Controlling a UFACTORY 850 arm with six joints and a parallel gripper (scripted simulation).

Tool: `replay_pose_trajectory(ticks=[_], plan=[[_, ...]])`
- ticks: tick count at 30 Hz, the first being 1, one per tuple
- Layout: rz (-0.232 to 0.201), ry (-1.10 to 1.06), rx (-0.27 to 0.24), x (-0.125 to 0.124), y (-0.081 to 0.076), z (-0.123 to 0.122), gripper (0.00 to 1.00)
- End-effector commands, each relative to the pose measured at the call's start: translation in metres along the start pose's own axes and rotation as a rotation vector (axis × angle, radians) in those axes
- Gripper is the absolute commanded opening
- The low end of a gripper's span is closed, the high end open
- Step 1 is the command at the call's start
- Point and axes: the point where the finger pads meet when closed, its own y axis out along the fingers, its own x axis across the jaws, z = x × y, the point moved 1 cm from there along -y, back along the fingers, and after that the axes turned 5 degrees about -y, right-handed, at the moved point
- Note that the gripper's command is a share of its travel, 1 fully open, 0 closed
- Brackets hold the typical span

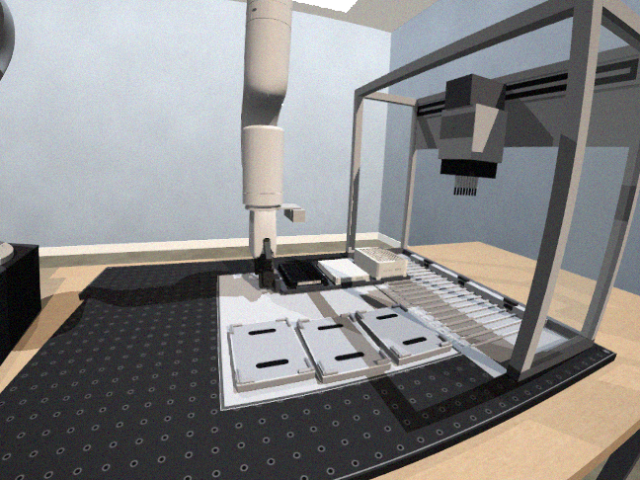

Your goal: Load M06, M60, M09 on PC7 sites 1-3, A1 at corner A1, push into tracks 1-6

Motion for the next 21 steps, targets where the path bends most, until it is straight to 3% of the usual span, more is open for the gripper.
replay_pose_trajectory(ticks=[1,21], plan=[[-0.005,0.000,0.001,0.000,-0.001,0.004,0.82],[-0.005,0.000,0.001,0.002,-0.001,0.022,0.82]])
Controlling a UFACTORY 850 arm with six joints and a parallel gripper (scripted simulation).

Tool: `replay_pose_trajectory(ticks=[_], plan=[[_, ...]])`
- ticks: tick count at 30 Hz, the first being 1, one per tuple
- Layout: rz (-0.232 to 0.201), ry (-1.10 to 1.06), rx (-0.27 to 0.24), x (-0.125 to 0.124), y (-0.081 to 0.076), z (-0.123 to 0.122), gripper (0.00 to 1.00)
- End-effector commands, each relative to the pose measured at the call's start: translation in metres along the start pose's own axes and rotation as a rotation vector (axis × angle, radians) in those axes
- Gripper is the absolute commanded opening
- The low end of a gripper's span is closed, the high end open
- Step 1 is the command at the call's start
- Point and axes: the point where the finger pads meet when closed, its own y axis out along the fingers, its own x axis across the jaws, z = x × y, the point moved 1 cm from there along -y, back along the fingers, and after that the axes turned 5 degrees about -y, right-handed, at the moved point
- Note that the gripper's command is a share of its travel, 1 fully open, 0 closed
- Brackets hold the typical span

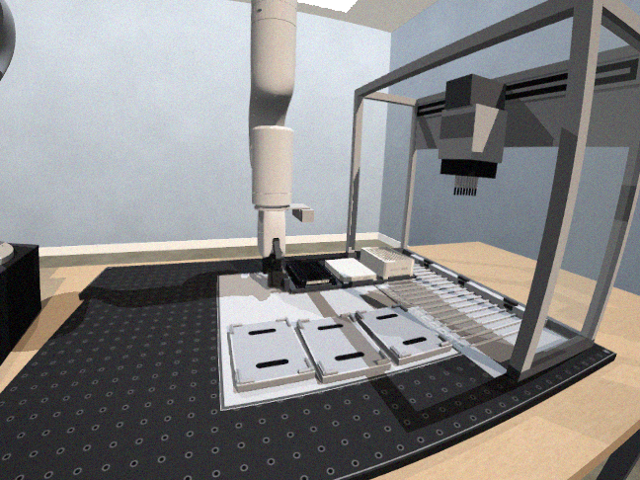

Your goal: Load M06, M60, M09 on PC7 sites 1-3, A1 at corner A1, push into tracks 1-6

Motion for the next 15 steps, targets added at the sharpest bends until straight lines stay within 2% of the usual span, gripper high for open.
replay_pose_trajectory(ticks=[1,15], plan=[[-0.012,0.000,-0.001,0.000,-0.001,0.004,0.82],[-0.012,0.000,-0.001,0.001,-0.001,0.016,0.82]])
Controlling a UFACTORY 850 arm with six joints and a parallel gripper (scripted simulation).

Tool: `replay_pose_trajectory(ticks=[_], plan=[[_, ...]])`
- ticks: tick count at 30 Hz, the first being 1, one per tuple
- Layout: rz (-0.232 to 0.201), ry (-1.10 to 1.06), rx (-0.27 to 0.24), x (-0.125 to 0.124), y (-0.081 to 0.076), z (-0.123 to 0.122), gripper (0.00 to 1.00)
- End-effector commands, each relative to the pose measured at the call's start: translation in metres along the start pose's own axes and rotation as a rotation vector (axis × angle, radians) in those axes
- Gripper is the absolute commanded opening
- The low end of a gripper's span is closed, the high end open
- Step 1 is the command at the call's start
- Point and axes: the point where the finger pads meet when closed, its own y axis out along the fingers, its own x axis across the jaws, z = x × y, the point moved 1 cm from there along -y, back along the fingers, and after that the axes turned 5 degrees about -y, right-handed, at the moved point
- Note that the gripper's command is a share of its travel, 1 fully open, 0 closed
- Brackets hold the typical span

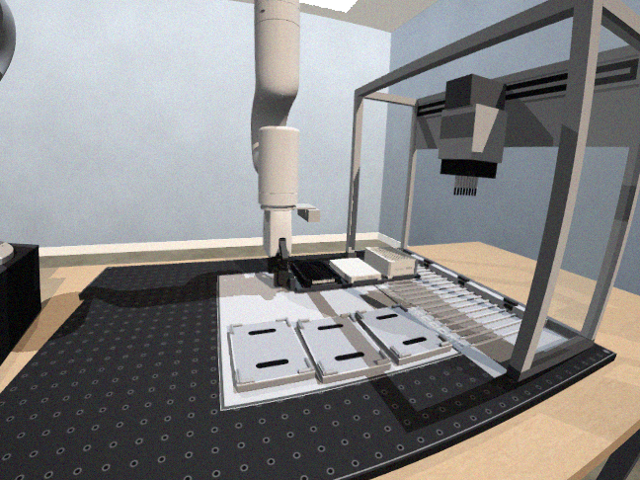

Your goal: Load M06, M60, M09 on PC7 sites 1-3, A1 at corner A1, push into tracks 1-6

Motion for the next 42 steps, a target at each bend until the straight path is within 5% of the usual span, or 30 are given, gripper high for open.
replay_pose_trajectory(ticks=[1,42], plan=[[-0.013,0.000,0.000,0.000,-0.001,0.005,0.82],[-0.014,0.000,0.000,0.003,-0.001,0.039,0.82]])
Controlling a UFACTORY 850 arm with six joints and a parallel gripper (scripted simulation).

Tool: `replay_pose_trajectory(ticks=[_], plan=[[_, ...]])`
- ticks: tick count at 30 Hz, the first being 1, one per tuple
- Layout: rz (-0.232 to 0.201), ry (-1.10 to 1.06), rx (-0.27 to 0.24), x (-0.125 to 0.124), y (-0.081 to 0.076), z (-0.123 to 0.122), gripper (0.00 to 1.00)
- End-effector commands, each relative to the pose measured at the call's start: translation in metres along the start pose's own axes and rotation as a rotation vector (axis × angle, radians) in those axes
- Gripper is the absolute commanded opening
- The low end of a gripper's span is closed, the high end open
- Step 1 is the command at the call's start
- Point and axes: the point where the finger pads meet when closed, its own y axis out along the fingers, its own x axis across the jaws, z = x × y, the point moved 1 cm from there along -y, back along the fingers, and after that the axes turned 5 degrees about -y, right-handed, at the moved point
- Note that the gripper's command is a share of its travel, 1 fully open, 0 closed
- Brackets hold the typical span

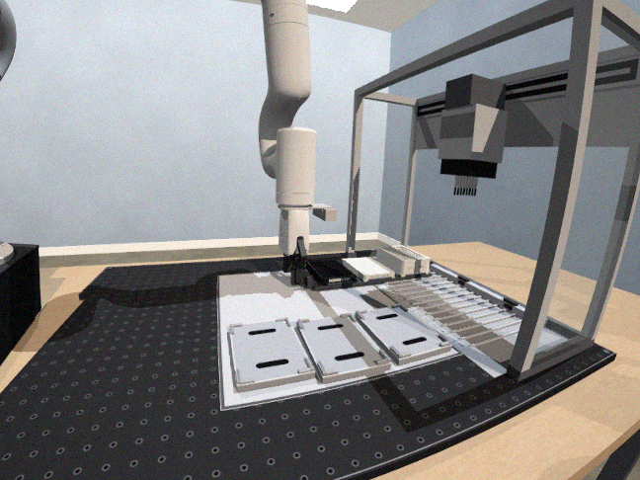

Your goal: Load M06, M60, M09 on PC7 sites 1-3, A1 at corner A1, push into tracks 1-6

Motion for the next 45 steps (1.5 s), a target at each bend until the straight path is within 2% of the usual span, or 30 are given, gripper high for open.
replay_pose_trajectory(ticks=[1,22,45], plan=[[0.001,0.000,0.001,0.000,-0.001,0.003,0.82],[0.001,0.000,0.001,0.002,-0.001,0.021,0.82],[0.001,0.000,0.002,0.002,-0.001,0.029,0.82]])
